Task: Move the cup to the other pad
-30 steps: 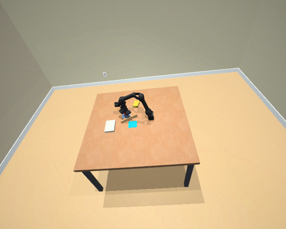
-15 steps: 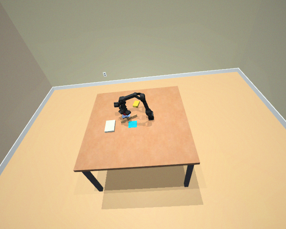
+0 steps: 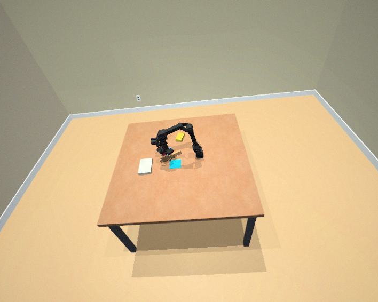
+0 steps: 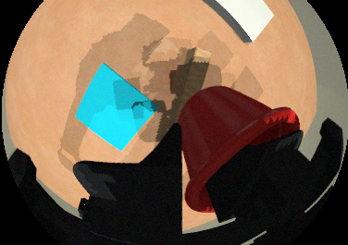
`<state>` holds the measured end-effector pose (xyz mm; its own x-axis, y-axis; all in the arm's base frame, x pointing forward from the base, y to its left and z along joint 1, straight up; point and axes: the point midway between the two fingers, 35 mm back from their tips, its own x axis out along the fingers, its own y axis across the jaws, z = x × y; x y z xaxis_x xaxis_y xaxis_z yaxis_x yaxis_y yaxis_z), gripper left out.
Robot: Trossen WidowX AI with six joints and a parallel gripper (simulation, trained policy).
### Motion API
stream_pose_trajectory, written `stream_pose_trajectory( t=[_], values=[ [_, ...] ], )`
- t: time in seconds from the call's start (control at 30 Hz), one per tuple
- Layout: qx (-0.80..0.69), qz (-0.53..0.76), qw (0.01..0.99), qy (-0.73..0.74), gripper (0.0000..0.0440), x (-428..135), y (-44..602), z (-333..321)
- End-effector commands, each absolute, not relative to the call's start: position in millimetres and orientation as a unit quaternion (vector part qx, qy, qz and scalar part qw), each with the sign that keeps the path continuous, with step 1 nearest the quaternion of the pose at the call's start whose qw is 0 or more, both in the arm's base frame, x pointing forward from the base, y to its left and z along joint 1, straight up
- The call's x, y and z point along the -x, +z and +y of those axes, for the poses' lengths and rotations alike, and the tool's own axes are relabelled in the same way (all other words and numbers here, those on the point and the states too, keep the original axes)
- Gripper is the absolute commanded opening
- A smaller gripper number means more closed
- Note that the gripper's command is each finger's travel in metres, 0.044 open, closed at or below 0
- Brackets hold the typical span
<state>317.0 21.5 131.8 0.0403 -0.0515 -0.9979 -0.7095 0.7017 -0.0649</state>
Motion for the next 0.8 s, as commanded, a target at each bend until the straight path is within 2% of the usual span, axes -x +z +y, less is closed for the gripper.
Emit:
stream_pose_trajectory(
  t=[0.0, 0.77],
  values=[
    [0.299, 0.637, 0.662, 0.255, 0.0000, -314.5, 131.4, 35.7],
    [0.323, 0.616, 0.663, 0.278, 0.0000, -280.1, 106.7, 93.0]
  ],
)
